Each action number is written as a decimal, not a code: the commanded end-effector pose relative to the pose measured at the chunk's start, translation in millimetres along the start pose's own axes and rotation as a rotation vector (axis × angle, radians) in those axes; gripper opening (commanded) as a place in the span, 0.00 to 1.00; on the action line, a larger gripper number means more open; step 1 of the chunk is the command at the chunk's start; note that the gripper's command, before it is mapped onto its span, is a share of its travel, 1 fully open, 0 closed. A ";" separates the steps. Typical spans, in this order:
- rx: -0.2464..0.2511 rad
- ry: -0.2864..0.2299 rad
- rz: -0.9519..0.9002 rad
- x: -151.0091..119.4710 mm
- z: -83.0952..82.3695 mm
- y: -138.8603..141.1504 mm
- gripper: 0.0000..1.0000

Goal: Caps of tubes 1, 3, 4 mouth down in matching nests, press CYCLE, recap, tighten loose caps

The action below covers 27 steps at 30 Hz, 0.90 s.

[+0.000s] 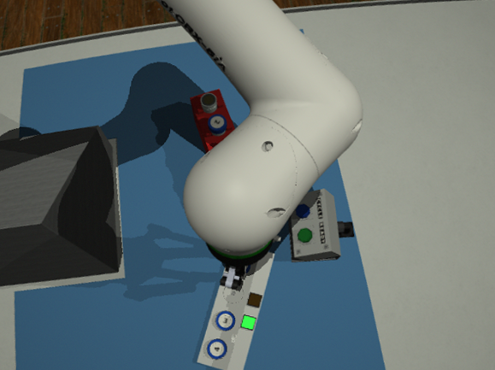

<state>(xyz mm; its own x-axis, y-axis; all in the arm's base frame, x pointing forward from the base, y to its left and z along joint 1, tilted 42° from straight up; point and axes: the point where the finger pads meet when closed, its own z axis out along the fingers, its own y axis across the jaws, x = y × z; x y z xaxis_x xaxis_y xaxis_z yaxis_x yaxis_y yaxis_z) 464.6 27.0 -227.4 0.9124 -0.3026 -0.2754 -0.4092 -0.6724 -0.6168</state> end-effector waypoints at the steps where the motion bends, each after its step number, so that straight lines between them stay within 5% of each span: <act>1: 0.000 0.000 0.000 0.1 -15.9 0.2 0.00; 27: 0.000 0.000 0.000 0.1 -125.9 0.1 0.00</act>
<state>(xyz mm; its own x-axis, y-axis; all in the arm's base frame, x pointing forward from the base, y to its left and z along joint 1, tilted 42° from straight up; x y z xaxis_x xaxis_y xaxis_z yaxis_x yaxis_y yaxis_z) 464.3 -50.3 -143.1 0.9124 -0.3027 -0.2755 -0.4093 -0.6726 -0.6165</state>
